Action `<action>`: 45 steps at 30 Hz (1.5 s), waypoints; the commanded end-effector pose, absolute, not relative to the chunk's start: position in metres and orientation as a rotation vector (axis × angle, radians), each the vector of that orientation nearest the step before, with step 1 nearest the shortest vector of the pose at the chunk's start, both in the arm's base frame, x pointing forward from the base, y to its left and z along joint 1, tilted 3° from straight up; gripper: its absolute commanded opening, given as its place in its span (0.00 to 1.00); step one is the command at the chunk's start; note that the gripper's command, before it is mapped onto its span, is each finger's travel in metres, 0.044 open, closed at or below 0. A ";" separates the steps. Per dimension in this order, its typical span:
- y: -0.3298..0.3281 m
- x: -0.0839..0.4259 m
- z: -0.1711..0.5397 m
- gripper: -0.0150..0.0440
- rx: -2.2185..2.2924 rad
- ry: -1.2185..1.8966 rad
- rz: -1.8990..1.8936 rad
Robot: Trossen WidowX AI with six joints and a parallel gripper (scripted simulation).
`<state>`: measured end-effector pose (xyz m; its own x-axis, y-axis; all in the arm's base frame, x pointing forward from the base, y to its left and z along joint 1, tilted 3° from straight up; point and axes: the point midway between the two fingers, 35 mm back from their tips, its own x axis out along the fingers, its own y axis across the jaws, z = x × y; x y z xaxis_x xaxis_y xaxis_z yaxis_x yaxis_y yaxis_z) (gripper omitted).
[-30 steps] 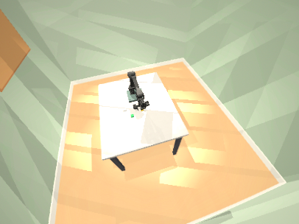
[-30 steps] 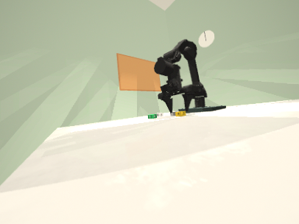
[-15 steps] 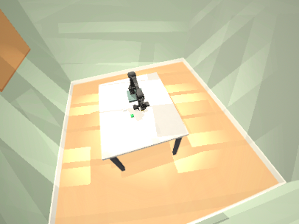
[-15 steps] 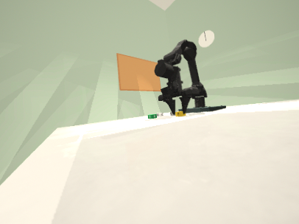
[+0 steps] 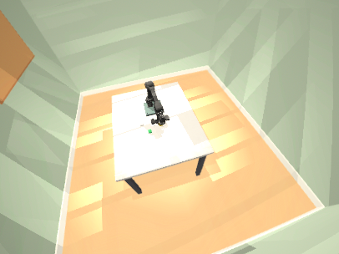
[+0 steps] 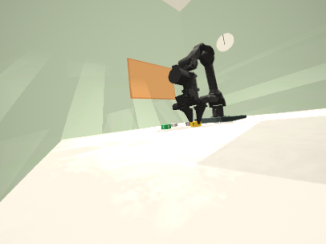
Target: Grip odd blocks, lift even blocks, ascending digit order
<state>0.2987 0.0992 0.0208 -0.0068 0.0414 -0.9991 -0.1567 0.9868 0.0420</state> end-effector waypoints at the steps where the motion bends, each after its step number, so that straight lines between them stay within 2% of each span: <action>1: 0.099 0.299 0.020 0.46 -0.087 1.571 0.153; 12: 0.099 0.299 0.020 0.46 -0.087 1.571 0.153; 23: 0.099 0.299 0.020 0.93 -0.087 1.571 0.153; 33: 0.098 0.299 0.057 0.93 -0.087 1.571 0.153; 40: 0.095 0.301 0.129 0.62 -0.087 1.571 0.153; 43: 0.094 0.300 0.138 0.49 -0.087 1.571 0.153; 45: 0.094 0.300 0.138 0.46 -0.087 1.571 0.153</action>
<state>0.3028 0.0957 0.1347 0.0067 0.0457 -0.9989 -0.1474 0.9881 0.0442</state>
